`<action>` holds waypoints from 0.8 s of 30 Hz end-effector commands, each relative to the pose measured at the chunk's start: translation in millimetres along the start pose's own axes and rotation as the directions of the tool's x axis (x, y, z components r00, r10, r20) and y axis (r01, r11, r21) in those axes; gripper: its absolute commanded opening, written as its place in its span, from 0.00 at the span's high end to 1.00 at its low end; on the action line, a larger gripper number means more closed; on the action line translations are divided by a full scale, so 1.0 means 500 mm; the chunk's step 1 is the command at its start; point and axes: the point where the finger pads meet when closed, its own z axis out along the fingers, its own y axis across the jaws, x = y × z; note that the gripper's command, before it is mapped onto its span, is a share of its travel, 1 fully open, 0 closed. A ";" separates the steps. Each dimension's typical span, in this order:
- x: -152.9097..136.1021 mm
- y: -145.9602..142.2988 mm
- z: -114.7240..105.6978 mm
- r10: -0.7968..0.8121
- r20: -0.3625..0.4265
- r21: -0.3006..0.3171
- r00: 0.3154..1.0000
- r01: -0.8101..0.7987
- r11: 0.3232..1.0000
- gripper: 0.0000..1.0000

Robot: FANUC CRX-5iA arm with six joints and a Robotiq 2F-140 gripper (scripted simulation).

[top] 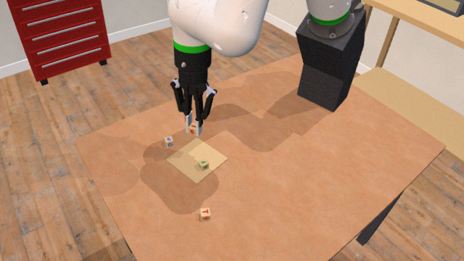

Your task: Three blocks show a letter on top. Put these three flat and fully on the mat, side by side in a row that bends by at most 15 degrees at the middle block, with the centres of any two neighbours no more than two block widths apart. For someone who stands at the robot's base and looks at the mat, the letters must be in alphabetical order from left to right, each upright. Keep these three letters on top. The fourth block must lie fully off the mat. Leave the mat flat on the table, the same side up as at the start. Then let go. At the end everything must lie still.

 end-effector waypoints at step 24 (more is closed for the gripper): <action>0.026 -0.024 -0.002 -0.783 -0.019 0.004 0.622 0.783 0.622 0.87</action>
